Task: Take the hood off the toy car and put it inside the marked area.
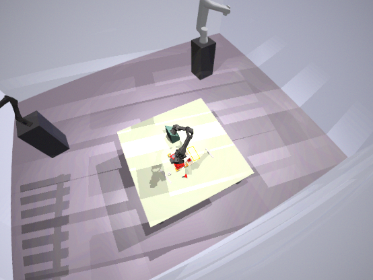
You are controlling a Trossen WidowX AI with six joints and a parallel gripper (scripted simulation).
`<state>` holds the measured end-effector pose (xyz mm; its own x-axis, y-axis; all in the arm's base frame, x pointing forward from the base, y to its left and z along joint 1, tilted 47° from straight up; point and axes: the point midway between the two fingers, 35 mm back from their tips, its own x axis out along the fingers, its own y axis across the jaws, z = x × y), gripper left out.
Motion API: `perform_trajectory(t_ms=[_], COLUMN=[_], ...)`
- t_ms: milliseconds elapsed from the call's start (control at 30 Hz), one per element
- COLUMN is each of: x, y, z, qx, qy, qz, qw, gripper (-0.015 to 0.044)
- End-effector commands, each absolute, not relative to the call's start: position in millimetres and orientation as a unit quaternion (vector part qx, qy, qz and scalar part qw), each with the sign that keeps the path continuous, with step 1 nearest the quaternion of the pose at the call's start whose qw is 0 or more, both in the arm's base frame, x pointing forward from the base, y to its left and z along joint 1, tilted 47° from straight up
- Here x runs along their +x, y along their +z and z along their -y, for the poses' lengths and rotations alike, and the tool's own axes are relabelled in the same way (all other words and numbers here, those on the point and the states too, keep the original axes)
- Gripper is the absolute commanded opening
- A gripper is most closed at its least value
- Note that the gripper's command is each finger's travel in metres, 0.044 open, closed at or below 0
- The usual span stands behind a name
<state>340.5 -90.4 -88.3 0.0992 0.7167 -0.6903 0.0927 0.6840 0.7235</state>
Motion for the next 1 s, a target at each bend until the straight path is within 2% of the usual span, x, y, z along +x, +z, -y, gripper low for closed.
perform_trajectory(t_ms=[0,967], x=[340.4,342.4], y=[-91.0,-106.2], z=[87.3,71.7], qx=[0.324,0.325], qy=[0.233,0.233], qz=[-0.629,-0.629], qw=[0.667,0.667], gripper=[0.044,0.044])
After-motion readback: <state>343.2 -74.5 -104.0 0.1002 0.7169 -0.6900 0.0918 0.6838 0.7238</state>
